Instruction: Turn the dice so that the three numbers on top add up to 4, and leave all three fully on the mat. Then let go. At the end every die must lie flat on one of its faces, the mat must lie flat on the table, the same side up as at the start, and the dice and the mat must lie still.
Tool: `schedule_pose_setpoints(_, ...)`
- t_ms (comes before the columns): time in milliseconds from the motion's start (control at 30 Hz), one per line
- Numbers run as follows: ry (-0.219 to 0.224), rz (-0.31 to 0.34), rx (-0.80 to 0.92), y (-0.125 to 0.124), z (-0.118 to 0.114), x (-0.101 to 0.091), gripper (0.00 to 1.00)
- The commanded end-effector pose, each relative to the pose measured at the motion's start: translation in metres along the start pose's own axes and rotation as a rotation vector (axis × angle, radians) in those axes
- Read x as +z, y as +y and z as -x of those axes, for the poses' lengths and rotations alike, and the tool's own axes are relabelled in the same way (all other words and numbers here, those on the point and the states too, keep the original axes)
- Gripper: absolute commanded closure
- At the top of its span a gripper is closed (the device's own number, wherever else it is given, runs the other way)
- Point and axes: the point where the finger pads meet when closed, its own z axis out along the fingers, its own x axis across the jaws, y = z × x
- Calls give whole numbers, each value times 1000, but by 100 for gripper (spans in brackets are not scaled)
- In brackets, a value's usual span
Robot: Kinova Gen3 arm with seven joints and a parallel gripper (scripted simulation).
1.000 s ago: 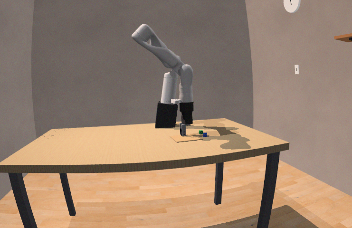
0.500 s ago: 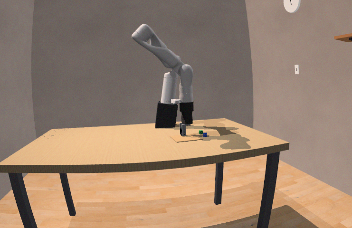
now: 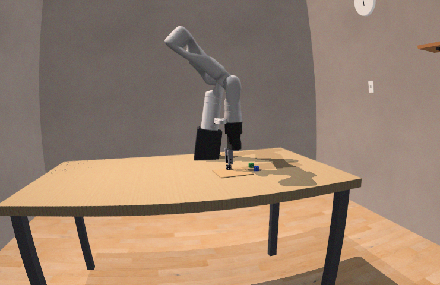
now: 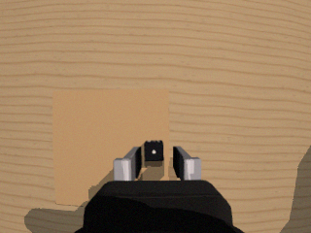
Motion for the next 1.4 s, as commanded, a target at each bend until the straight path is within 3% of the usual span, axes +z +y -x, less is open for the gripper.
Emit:
schedule_pose_setpoints(0, -10, -7, 3, -4, 4, -9, 30)
schedule_pose_setpoints(467, -10, -7, 3, -4, 3, -57, 30)
schedule_pose_setpoints(900, -10, -7, 3, -4, 3, -67, 30)
schedule_pose_setpoints(933, -10, -7, 3, -4, 3, -67, 0)
schedule_pose_setpoints(1367, -10, -7, 3, -4, 3, -67, 0)
